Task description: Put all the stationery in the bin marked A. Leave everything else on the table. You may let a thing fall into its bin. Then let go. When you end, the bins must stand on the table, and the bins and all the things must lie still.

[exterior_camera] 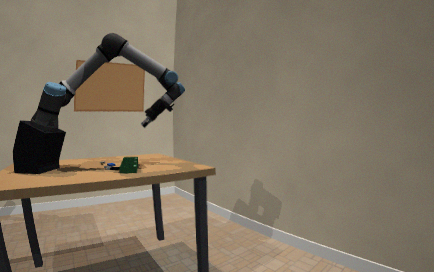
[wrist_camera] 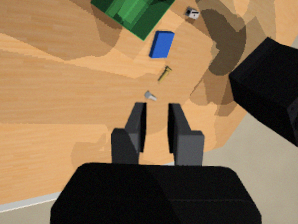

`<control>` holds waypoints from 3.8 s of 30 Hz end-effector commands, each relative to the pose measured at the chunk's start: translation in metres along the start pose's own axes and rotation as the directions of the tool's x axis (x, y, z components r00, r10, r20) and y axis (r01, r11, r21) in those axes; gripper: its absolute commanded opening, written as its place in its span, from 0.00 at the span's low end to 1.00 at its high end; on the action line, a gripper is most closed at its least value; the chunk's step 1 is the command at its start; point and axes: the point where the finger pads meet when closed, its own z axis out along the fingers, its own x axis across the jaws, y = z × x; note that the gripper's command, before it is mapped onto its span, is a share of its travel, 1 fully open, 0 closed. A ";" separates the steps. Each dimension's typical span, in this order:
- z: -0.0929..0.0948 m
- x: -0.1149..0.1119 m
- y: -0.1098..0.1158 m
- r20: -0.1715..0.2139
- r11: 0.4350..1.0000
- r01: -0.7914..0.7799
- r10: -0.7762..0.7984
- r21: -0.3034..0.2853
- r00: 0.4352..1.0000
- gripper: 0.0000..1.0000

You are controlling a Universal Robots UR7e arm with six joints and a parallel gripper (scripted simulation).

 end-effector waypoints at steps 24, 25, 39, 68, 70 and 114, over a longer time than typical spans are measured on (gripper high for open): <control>0.045 0.041 -0.009 0.265 0.833 -0.553 0.533 0.001 0.804 0.31; 0.051 0.047 -0.008 0.277 0.818 -0.576 0.555 -0.008 0.785 0.31; 0.081 0.078 -0.001 0.406 0.566 -0.807 0.785 -0.165 0.468 0.31; 0.168 0.147 0.024 0.301 -0.041 -0.763 0.904 -0.645 -0.303 0.31; 0.173 0.150 0.026 0.273 -0.082 -0.733 0.895 -0.675 -0.352 0.31; 0.153 0.110 -0.212 0.722 0.689 -0.715 0.555 -0.120 0.413 0.31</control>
